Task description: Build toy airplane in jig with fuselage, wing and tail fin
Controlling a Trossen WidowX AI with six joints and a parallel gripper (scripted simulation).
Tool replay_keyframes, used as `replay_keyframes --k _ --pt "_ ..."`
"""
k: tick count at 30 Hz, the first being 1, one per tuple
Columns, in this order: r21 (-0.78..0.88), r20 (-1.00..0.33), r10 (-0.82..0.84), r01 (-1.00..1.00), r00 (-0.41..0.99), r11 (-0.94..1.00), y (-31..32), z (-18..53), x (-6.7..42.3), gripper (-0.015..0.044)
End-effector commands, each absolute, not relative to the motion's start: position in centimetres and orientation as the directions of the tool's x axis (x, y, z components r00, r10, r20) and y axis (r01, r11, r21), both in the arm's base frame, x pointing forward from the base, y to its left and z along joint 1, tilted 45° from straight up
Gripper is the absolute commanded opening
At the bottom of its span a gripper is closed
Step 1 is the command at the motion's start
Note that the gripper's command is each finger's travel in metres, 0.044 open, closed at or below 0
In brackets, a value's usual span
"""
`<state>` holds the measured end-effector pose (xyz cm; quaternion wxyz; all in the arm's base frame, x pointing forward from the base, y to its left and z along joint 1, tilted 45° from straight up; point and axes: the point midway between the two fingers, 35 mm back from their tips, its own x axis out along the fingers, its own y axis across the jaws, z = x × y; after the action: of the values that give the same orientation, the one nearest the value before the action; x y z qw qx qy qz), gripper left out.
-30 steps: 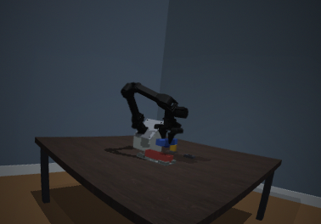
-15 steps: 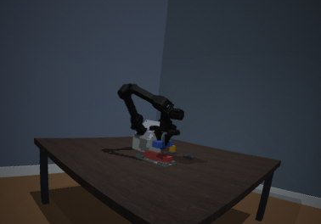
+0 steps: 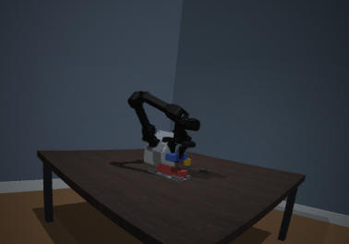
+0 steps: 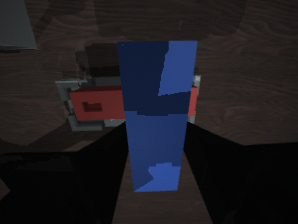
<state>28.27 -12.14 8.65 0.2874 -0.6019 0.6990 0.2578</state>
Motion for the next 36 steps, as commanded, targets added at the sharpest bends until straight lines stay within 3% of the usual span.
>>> replay_keyframes --k 1,36 --pt "0.017 -0.709 -0.697 -0.99 -0.109 0.138 -12.2 8.7 28.3 0.0195" --pt "0.016 -0.707 -0.699 -0.99 -0.109 0.138 -15.1 5.9 27.8 0.0195"
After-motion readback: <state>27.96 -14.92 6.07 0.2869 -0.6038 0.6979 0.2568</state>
